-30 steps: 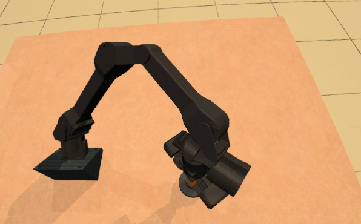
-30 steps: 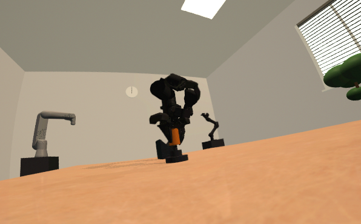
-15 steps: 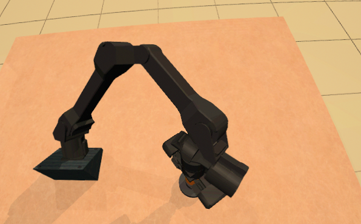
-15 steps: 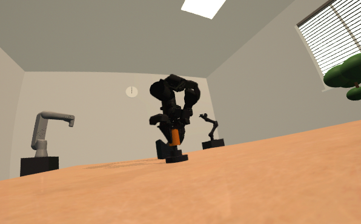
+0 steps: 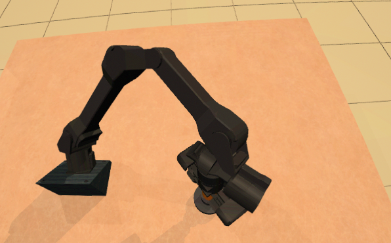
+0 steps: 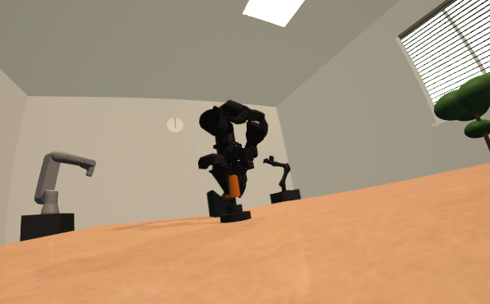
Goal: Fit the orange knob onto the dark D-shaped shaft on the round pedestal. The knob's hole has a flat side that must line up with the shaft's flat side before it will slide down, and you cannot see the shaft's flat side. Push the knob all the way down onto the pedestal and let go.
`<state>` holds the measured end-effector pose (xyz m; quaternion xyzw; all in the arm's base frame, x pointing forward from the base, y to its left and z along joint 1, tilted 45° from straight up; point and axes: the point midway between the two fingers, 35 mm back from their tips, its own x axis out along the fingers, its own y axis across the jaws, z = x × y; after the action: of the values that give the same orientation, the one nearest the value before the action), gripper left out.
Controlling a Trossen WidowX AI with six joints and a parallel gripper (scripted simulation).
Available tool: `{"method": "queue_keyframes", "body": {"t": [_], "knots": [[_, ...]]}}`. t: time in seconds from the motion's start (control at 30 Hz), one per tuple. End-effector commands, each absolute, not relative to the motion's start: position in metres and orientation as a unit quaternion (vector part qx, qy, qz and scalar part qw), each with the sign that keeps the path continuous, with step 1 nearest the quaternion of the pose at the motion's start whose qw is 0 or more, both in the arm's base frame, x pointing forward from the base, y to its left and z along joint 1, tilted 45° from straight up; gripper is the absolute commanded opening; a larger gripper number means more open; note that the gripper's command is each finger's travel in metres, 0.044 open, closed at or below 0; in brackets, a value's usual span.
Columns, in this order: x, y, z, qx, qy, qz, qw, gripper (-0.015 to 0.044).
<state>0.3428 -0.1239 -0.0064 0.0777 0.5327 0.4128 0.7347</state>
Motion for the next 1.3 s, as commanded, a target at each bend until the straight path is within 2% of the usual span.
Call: {"method": "queue_keyframes", "body": {"t": [0.0, 1.27], "knots": [[0.3432, -0.1245, -0.0090, 0.076, 0.532, 0.412, 0.736, 0.0000], [0.3428, -0.1240, -0.0087, 0.076, 0.532, 0.412, 0.736, 0.0000]]}}
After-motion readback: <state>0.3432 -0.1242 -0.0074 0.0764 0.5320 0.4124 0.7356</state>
